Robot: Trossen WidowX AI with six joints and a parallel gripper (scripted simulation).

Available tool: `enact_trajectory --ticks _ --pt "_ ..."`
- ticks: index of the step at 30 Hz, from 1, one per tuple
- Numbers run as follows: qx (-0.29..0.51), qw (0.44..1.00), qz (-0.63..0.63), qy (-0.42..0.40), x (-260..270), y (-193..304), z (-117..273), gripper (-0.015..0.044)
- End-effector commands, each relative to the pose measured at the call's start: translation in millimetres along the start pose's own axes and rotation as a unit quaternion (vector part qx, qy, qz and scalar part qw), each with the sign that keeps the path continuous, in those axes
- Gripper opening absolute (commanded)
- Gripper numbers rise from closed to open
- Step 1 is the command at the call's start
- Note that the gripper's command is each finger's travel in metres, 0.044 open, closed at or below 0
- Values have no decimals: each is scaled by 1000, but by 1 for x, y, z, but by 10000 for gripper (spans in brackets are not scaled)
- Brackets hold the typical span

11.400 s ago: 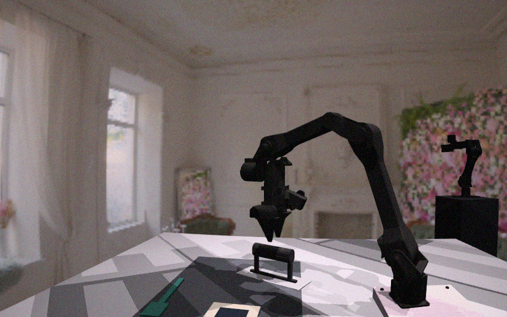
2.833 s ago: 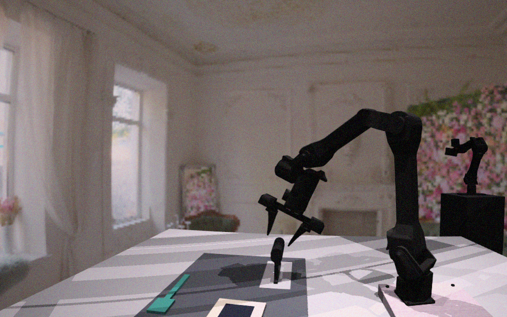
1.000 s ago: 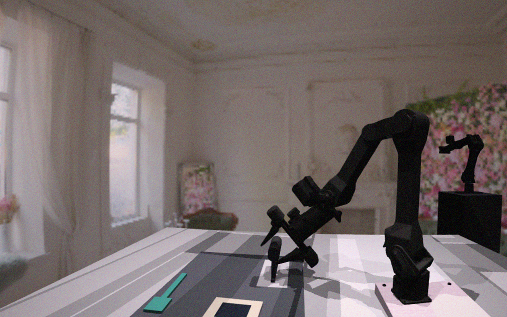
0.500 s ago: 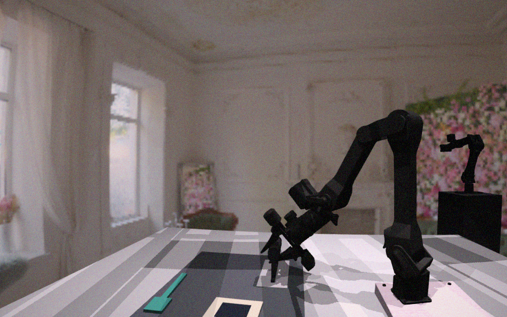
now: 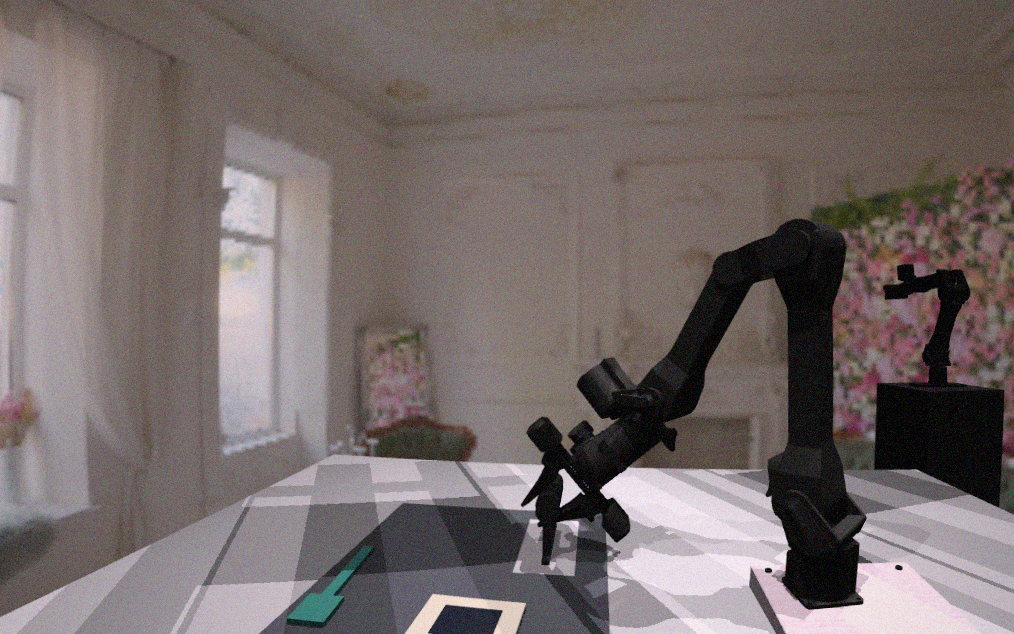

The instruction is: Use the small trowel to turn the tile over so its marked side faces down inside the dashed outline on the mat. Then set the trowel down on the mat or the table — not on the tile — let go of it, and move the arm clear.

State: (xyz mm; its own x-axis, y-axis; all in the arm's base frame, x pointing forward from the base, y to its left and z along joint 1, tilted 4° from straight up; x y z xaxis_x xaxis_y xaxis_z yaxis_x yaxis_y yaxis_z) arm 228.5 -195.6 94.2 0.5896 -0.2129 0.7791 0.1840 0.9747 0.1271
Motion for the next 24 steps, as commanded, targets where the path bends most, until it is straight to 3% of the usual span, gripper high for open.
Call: enact_trajectory --ticks 1,12,24 --pt "-2 1000 0 -1 1 0 0 0" --pt "0 1000 0 0 45 4 38 0" --pt "-10 1000 7 7 52 20 25 0"
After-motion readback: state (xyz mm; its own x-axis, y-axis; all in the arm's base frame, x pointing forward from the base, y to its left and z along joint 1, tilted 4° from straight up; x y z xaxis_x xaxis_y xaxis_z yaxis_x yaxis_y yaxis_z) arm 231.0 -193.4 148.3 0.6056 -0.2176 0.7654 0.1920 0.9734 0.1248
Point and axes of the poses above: the point midway between the two fingers, 35 mm back from their tips, its own z axis back along the fingers, its own x axis across the jaws, y = z × x, the point moved 7 cm from there along z, back along the fingers, and after that the axes turned 5 degrees about -z, right-handed, at the moved point
